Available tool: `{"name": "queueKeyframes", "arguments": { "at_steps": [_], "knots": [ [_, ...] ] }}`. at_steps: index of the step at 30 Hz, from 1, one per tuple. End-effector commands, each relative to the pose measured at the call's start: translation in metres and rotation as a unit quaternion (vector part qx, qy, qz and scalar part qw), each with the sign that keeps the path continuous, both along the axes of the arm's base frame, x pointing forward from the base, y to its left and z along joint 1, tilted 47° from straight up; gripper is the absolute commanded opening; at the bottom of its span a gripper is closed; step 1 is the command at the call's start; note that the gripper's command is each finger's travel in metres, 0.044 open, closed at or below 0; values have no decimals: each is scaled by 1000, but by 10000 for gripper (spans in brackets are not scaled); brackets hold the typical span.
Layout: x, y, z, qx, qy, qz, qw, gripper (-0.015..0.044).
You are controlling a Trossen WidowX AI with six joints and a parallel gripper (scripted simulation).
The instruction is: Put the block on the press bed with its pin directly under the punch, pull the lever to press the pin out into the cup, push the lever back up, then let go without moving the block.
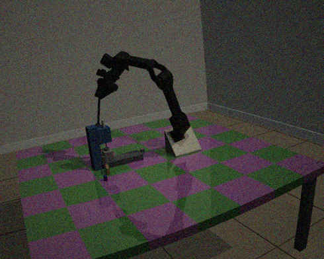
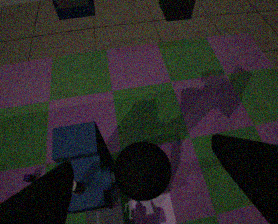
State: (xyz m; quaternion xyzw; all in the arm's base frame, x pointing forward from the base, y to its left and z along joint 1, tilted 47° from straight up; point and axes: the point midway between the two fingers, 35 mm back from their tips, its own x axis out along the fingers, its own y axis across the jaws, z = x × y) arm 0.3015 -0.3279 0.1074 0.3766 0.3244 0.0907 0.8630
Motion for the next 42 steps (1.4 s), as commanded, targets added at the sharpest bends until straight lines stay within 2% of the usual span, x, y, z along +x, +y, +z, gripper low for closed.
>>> {"name": "queueKeyframes", "arguments": {
  "at_steps": [1, 10, 25, 30, 42],
  "knots": [
    [5, 3, 0, 0, -3, -1, 1000, 440],
    [14, 9, -5, 0, -4, -1, 1000, 440],
    [14, 9, -5, 0, -4, -1, 1000, 46],
    [14, 9, -5, 0, -4, -1, 1000, 0],
    [11, 10, -6, 0, -4, -1, 1000, 0]
  ]
}}
